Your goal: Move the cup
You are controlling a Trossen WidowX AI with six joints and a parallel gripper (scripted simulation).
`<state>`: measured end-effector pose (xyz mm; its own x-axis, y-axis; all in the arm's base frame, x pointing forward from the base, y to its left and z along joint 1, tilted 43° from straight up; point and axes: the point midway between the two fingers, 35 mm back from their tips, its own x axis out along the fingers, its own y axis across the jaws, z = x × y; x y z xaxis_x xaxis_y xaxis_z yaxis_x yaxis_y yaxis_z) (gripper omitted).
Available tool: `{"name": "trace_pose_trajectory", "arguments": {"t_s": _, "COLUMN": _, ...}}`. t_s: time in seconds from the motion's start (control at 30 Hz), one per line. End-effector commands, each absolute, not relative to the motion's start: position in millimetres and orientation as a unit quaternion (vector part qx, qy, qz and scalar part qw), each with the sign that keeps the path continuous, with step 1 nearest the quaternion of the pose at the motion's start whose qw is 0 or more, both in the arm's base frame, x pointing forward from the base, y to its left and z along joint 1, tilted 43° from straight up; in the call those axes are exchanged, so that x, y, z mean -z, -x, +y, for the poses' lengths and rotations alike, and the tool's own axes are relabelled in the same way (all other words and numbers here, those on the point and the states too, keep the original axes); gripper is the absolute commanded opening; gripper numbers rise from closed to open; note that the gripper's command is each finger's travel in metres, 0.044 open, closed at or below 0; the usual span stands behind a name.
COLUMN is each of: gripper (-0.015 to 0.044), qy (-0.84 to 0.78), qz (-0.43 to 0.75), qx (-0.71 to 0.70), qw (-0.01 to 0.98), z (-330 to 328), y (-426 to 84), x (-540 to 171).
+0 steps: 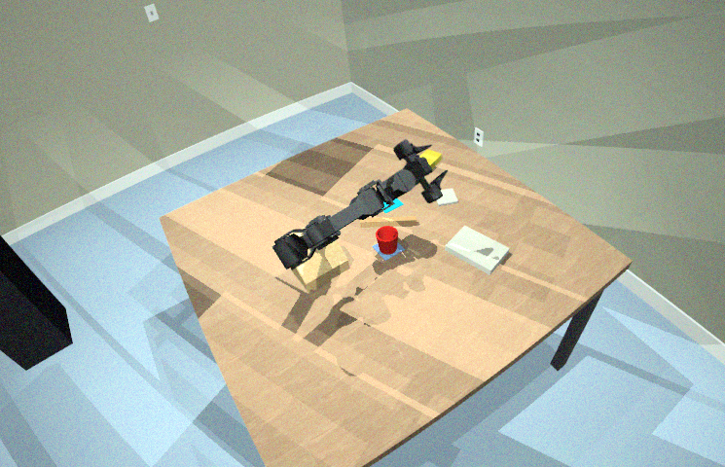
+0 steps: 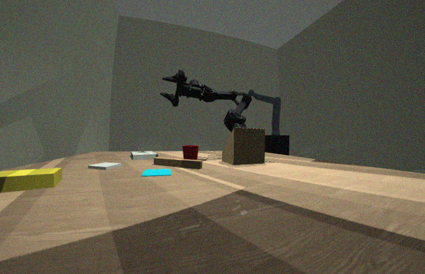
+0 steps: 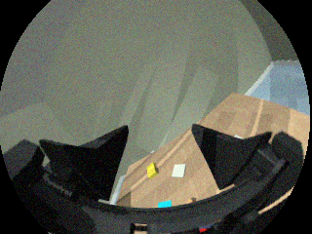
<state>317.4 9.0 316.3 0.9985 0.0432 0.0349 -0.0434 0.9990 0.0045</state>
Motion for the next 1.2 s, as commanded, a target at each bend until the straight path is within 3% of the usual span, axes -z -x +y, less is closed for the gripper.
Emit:
{"name": "trace_pose_trajectory", "arguments": {"t_s": 0.0, "gripper": 0.0374, "qy": 0.001, "qz": -0.007, "qx": -0.019, "qw": 1.000, "z": 8.7, "y": -319.1, "x": -311.3}}
{"name": "trace_pose_trajectory", "arguments": {"t_s": 0.13, "gripper": 0.0269, "qy": 0.084, "qz": 0.190, "qx": 0.019, "qw": 0.978, "z": 3.2, "y": -330.5, "x": -218.0}}
{"name": "trace_pose_trajectory", "arguments": {"t_s": 0.3, "gripper": 0.0148, "qy": 0.197, "qz": 0.378, "qx": 0.029, "qw": 0.904, "z": -4.8, "y": -309.1, "x": -136.8}}
{"name": "trace_pose_trajectory", "arguments": {"t_s": 0.5, "gripper": 0.0148, "qy": 0.361, "qz": 0.573, "qx": -0.001, "qw": 0.735, "z": -23.5, "y": -253.3, "x": -72.5}}
{"name": "trace_pose_trajectory", "arguments": {"t_s": 0.7, "gripper": 0.0148, "qy": 0.524, "qz": 0.705, "qx": -0.076, "qw": 0.472, "z": -53.0, "y": -191.3, "x": -60.7}}
{"name": "trace_pose_trajectory", "arguments": {"t_s": 1.17, "gripper": 0.0148, "qy": 0.530, "qz": 0.708, "qx": -0.079, "qw": 0.460, "z": -56.6, "y": -189.2, "x": -63.4}}
